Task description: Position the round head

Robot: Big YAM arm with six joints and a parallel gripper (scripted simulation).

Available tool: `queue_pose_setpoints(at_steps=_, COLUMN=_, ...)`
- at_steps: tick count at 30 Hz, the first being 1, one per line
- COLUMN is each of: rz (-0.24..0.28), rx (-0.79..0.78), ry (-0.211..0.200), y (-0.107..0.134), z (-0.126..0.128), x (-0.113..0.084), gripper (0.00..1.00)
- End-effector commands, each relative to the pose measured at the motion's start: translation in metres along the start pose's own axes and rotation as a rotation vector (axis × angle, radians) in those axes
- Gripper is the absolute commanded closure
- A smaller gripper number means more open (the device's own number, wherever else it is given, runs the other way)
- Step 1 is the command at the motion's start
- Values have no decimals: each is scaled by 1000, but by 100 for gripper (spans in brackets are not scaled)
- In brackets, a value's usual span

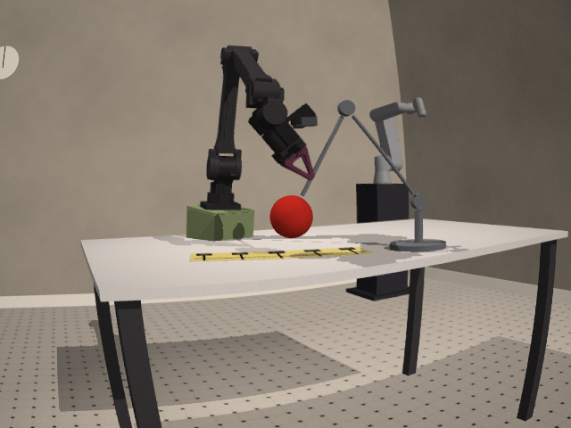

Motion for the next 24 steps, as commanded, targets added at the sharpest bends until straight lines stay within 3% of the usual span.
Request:
queue_pose_setpoints(at_steps=1, rz=14, rx=20, ry=44, y=11, z=-12, x=-20, gripper=100)
queue_pose_setpoints(at_steps=7, rz=14, rx=20, ry=44, y=11, z=-12, x=-20, gripper=100)
queue_pose_setpoints(at_steps=24, rz=14, rx=20, ry=44, y=26, z=-24, x=-46, gripper=100)
Point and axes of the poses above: the point where the finger pads meet when closed, its own x axis out along the fingers, its own z axis across the jaws, y = z × x, the point moved 4 cm from there along -x, back along the fingers, and after that the axes turned 12 degrees about x, right-handed, at the moved point
